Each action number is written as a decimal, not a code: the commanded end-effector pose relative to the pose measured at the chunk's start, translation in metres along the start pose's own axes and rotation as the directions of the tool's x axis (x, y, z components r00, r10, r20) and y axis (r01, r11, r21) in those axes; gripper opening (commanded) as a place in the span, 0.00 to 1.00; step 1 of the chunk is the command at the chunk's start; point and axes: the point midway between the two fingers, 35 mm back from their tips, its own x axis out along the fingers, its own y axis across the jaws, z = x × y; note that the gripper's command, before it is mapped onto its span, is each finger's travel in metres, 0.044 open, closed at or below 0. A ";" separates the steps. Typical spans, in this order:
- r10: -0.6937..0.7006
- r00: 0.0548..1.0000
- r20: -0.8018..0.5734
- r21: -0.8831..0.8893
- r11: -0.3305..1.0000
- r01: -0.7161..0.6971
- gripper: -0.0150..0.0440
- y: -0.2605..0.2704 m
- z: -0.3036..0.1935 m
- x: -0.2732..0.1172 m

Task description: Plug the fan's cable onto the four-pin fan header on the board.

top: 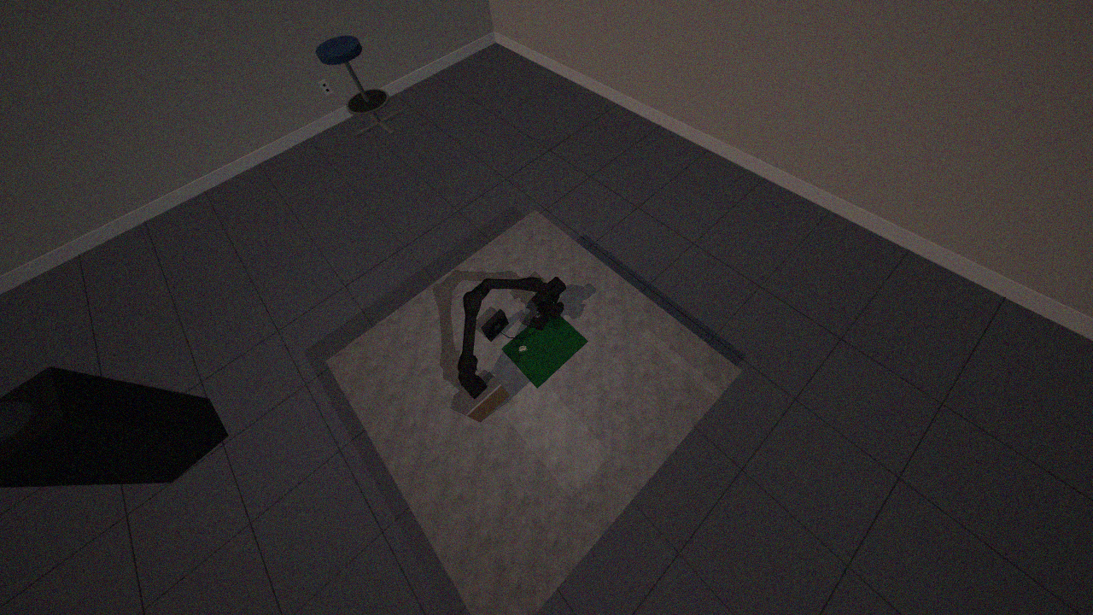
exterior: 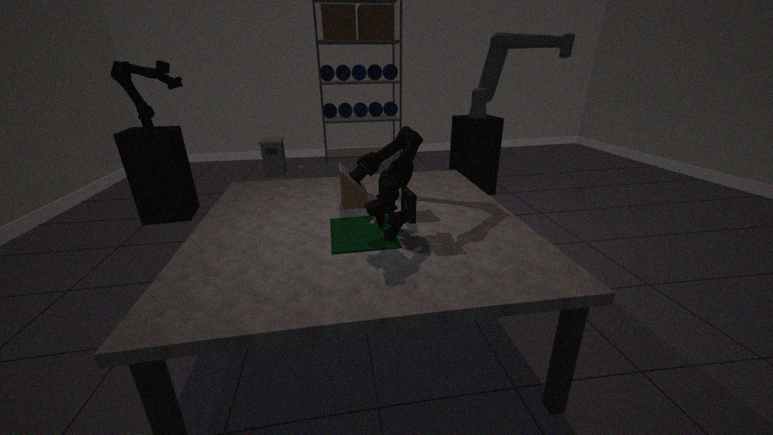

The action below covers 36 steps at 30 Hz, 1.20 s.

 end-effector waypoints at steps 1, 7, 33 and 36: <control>0.003 1.000 -0.005 0.006 1.000 -0.003 1.00 0.000 0.000 0.007; 0.003 1.000 -0.006 0.006 1.000 -0.003 1.00 -0.001 -0.001 0.017; 0.000 1.000 -0.002 0.003 1.000 0.000 0.25 0.000 0.000 -0.009; 0.002 1.000 -0.003 0.006 1.000 -0.002 0.25 -0.001 0.000 -0.034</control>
